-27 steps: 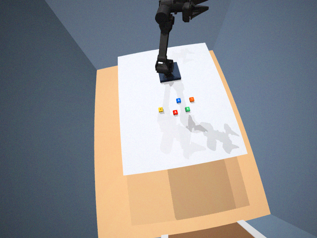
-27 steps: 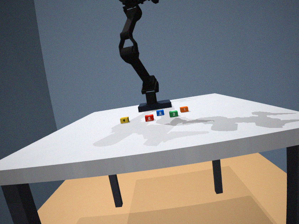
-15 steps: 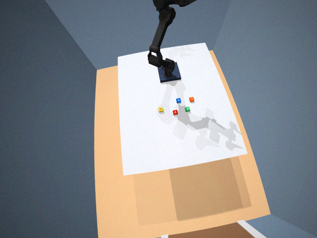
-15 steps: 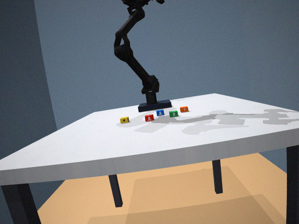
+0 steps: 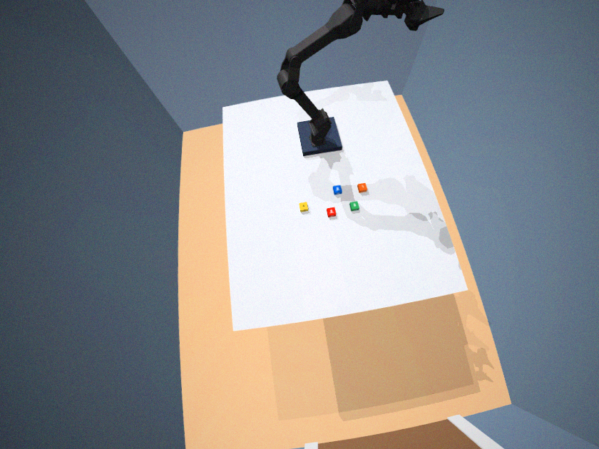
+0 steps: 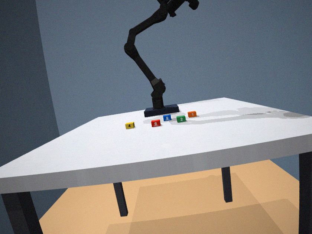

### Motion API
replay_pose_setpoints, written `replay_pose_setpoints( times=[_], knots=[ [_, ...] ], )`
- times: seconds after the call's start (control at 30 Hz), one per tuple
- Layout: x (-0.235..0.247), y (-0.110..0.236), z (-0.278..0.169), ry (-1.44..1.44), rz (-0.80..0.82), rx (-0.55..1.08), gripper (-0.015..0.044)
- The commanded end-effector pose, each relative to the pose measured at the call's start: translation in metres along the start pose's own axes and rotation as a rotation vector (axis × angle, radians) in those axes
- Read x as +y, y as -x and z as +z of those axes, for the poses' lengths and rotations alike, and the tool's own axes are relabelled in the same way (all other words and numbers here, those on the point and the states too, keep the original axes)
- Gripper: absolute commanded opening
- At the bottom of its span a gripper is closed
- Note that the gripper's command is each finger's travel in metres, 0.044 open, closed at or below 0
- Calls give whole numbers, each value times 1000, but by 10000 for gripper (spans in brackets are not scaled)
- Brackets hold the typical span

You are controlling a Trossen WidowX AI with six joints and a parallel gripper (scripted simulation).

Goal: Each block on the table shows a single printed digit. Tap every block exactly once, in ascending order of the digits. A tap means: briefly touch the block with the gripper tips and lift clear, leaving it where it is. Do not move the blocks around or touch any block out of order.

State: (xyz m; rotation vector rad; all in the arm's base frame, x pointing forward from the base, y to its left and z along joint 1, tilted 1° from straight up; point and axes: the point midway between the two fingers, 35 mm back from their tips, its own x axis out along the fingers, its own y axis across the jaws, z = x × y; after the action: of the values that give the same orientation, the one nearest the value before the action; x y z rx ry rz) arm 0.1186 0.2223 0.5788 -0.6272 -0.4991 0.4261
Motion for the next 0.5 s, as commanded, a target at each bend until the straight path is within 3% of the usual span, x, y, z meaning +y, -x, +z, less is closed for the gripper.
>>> replay_pose_setpoints(
  times=[0.0,0.27,0.47],
  knots=[
    [30,-45,-46,145,21,136,400],
    [52,-98,-155,264,106,420,400],
    [47,-109,-255,261,173,680,400]
  ],
)
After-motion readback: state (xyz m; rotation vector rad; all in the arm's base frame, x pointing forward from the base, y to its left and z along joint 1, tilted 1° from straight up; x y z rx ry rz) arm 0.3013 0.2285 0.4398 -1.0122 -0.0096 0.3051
